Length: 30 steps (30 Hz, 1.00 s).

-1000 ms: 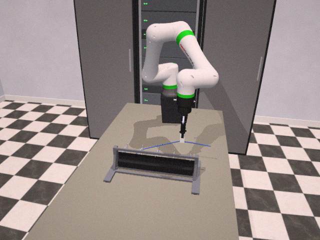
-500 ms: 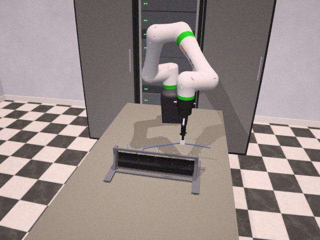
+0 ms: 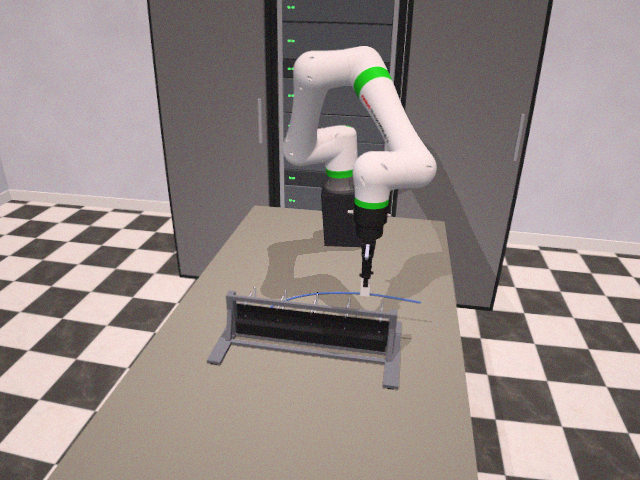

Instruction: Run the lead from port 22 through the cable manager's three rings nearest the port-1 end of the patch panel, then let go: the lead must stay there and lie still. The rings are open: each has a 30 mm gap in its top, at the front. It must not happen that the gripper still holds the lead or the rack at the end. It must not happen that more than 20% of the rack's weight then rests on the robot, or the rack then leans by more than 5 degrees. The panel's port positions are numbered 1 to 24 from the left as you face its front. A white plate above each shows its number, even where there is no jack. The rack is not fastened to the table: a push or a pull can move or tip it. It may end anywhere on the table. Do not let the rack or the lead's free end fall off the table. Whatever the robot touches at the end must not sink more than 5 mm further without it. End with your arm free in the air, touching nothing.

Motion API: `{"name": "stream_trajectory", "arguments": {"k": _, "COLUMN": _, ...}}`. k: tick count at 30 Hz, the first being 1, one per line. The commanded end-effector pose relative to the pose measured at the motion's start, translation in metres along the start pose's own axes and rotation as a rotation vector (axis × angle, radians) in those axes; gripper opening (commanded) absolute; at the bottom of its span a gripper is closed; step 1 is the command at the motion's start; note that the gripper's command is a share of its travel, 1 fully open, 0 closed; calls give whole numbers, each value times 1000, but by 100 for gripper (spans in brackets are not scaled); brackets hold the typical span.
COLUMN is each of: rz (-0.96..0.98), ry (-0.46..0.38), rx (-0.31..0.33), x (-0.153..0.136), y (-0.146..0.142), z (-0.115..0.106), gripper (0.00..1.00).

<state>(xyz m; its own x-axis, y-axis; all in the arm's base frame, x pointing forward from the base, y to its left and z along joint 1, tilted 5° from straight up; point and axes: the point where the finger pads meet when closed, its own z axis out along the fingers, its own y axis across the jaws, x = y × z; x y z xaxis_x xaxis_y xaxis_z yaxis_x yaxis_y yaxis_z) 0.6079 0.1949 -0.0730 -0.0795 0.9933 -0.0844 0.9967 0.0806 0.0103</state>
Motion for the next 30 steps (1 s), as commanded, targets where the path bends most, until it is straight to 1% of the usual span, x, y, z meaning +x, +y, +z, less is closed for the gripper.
{"name": "stream_trajectory", "arguments": {"k": 1, "rz": 0, "ry": 0, "rx": -1, "x": 0, "y": 0, "z": 6, "gripper": 0}}
{"name": "stream_trajectory", "arguments": {"k": 4, "rz": 0, "ry": 0, "rx": -1, "x": 0, "y": 0, "z": 9, "gripper": 0}}
{"name": "stream_trajectory", "arguments": {"k": 19, "rz": 0, "ry": 0, "rx": -1, "x": 0, "y": 0, "z": 37, "gripper": 0}}
{"name": "stream_trajectory", "arguments": {"k": 30, "rz": 0, "ry": 0, "rx": -1, "x": 0, "y": 0, "z": 49, "gripper": 0}}
